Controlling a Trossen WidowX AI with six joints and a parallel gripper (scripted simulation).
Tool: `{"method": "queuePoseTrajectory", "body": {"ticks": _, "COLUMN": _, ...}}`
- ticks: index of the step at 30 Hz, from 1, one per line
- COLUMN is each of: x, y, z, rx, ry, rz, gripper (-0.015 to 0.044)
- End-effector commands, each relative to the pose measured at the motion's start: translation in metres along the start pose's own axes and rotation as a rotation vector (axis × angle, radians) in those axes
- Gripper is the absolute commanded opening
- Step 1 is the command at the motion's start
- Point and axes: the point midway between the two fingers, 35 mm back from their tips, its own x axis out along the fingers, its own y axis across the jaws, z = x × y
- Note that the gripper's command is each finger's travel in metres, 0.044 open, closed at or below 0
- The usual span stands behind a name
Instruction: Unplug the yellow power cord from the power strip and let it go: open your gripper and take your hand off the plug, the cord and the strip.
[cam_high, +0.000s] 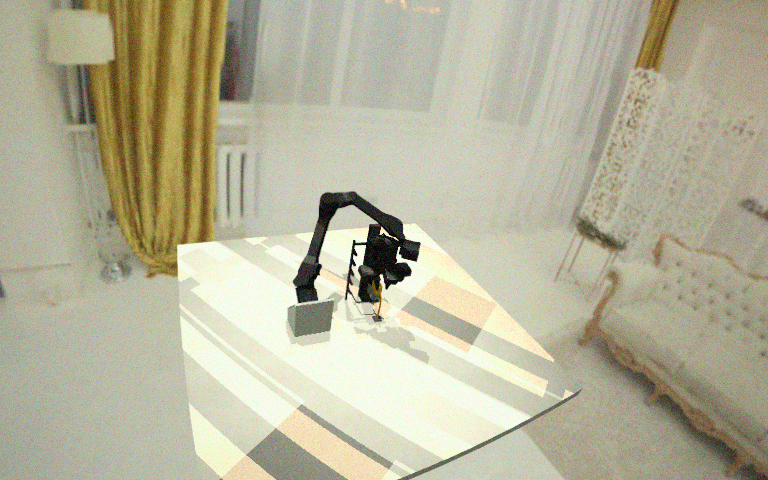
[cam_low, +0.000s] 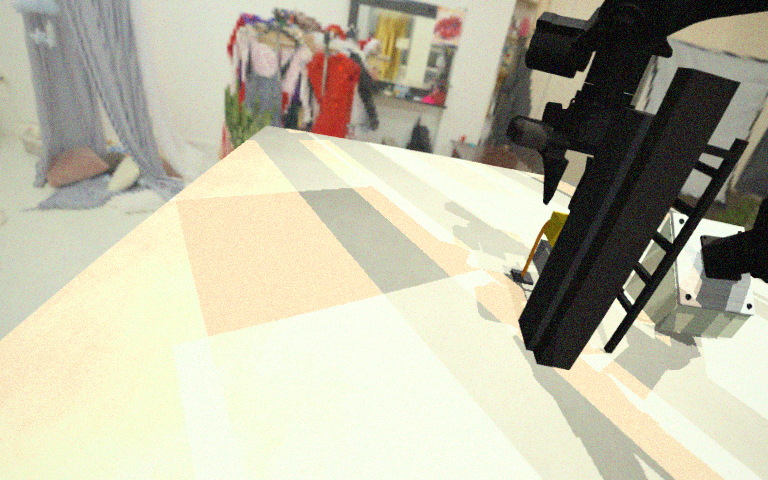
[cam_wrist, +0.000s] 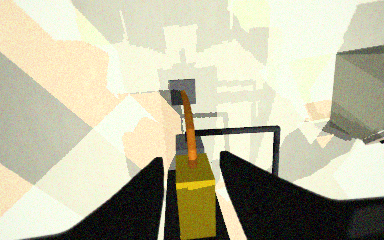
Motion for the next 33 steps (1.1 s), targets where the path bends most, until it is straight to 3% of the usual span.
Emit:
{"method": "queuePoseTrajectory", "body": {"ticks": 1, "x": 0.001, "y": -0.001, "z": -0.007, "rx": 0.006, "ry": 0.004, "rz": -0.003, "gripper": 0.0160}}
{"method": "queuePoseTrajectory", "body": {"ticks": 28, "x": 0.013, "y": -0.002, "z": -0.028, "rx": 0.005, "ry": 0.007, "rz": -0.003, "gripper": 0.0160}}
{"method": "queuePoseTrajectory", "body": {"ticks": 33, "x": 0.010, "y": -0.001, "z": -0.027, "rx": 0.001, "ry": 0.004, "rz": -0.003, "gripper": 0.0048}}
